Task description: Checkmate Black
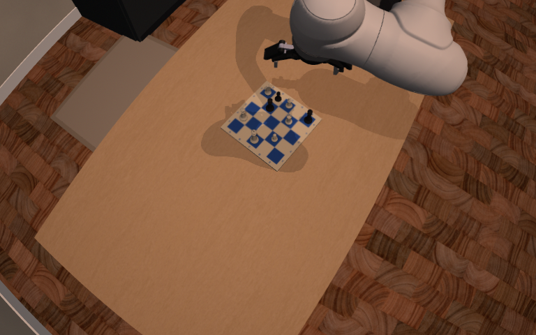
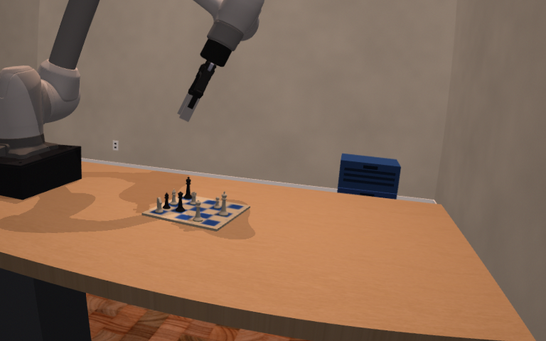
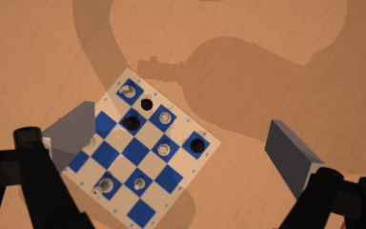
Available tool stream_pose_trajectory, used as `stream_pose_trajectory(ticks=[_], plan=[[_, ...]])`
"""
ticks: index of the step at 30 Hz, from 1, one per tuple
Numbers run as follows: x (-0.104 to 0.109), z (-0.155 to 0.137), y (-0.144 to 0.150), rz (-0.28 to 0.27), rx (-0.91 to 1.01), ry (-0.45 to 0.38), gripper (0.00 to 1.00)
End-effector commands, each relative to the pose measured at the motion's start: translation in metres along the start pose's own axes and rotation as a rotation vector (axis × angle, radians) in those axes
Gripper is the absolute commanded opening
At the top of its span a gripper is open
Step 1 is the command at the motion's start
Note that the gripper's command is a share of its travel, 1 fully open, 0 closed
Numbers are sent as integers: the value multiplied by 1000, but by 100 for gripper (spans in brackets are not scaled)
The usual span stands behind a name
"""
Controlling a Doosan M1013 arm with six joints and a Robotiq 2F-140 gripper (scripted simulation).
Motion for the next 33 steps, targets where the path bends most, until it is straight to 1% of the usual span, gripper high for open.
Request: stream_pose_trajectory(ticks=[1, 18, 21, 25, 27, 30, 31, 32, 33], plan=[[0, 0, 0, 0, 0, 0, 100], [0, 0, 0, 0, 0, 0, 100], [2, -4, -3, -4, -3, 6, 100], [11, -25, -18, -29, -22, 45, 100], [17, -44, -31, -52, -39, 79, 100], [26, -83, -59, -100, -71, 151, 100], [26, -83, -59, -100, -71, 151, 100], [28, -98, -70, -119, -84, 179, 100], [28, -98, -70, -119, -84, 179, 100]])
Point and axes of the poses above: the point where the finger pads meet when closed, its own x axis back along the fingers, its own y axis across the jaws, z = x × y, the point moved 2 cm from there along x, back along the fingers, and after that the axes turned 5 degrees about x, right-handed, at the moved point
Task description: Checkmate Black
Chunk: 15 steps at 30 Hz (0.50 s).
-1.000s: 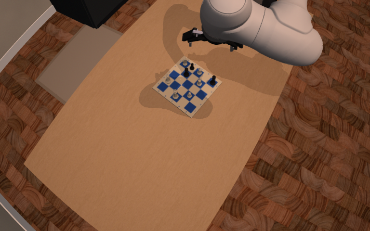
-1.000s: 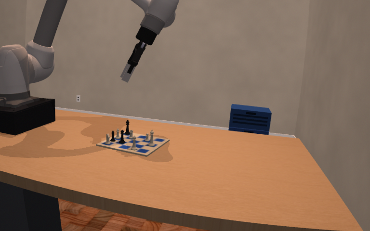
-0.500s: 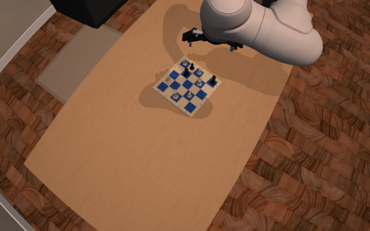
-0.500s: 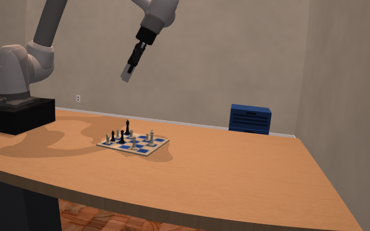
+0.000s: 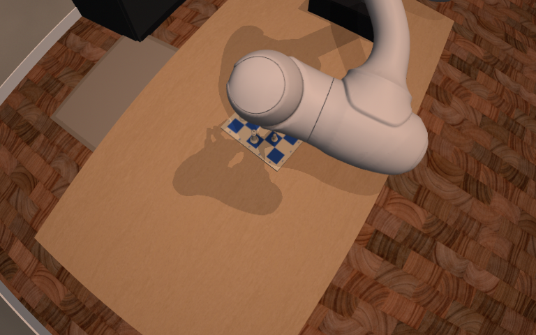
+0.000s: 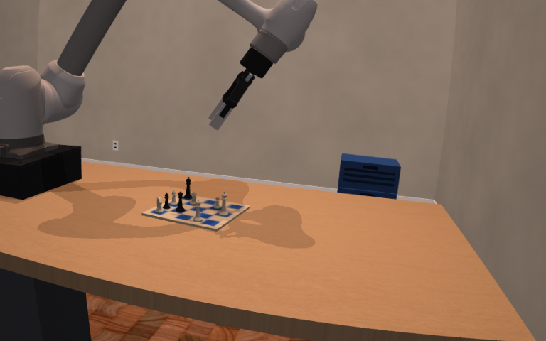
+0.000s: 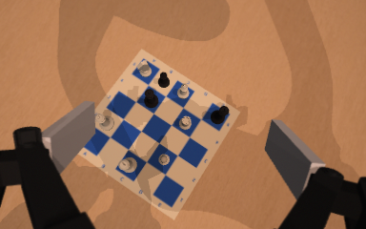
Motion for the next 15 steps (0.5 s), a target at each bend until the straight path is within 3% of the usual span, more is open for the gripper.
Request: stream_pose_trajectory(ticks=[1, 4, 15], plan=[[9, -22, -13, -30, -17, 50, 100], [18, -71, -45, -95, -55, 144, 100], [6, -149, -99, -213, -110, 314, 100]])
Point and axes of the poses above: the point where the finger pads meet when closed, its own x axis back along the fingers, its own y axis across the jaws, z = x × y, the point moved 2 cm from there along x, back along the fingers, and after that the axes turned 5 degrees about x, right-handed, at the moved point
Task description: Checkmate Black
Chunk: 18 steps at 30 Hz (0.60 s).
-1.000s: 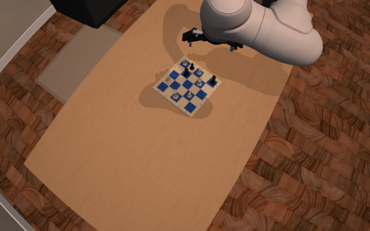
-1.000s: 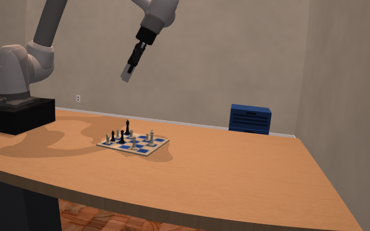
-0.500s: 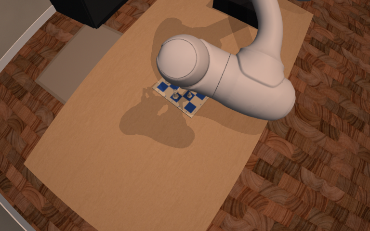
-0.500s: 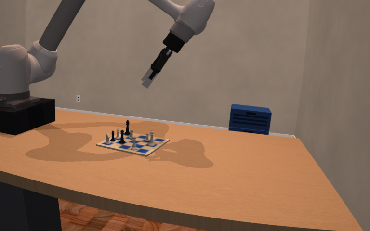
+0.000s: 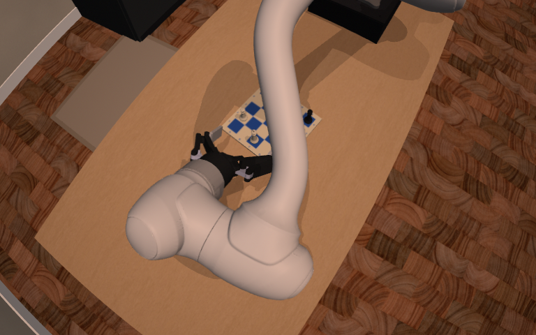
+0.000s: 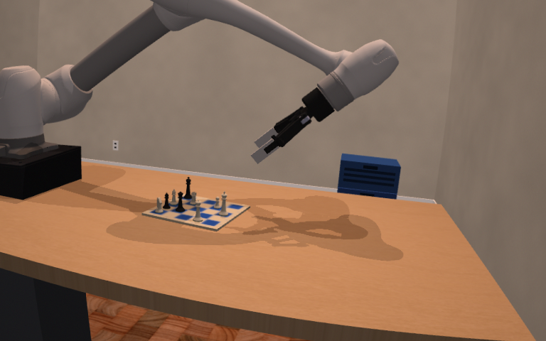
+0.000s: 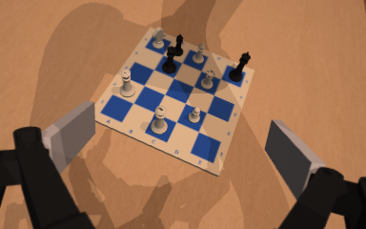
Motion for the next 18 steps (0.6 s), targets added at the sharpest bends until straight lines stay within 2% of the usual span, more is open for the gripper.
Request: stream_pose_trajectory(ticks=[1, 3, 5, 8, 10, 18], plan=[[4, -37, -21, -59, -23, 95, 100], [4, -37, -21, -59, -23, 95, 100], [-1, -62, -37, -100, -38, 157, 100], [-5, -73, -45, -119, -44, 186, 100], [-14, -91, -57, -152, -53, 236, 100], [-38, -119, -79, -213, -67, 331, 100]])
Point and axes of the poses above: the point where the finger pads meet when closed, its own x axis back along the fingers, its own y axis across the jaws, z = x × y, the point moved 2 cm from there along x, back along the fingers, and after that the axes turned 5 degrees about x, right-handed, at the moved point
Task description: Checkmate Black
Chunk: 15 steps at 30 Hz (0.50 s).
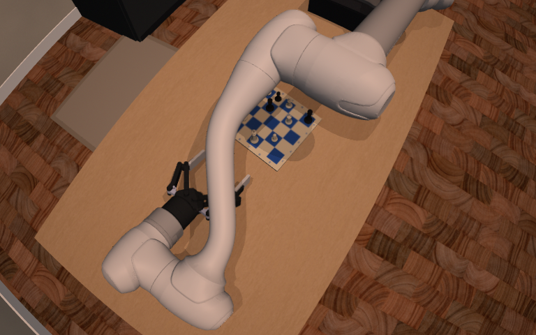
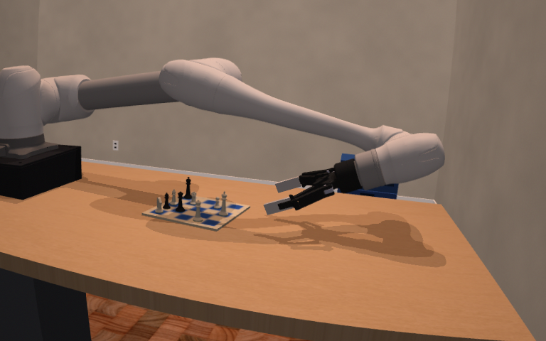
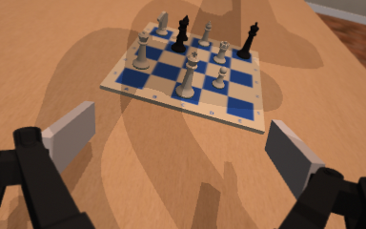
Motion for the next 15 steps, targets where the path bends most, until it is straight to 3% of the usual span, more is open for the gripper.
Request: stream_pose_trajectory(ticks=[1, 15], plan=[[-1, -10, -6, -19, -4, 37, 100], [-2, -12, -8, -24, -5, 44, 100]])
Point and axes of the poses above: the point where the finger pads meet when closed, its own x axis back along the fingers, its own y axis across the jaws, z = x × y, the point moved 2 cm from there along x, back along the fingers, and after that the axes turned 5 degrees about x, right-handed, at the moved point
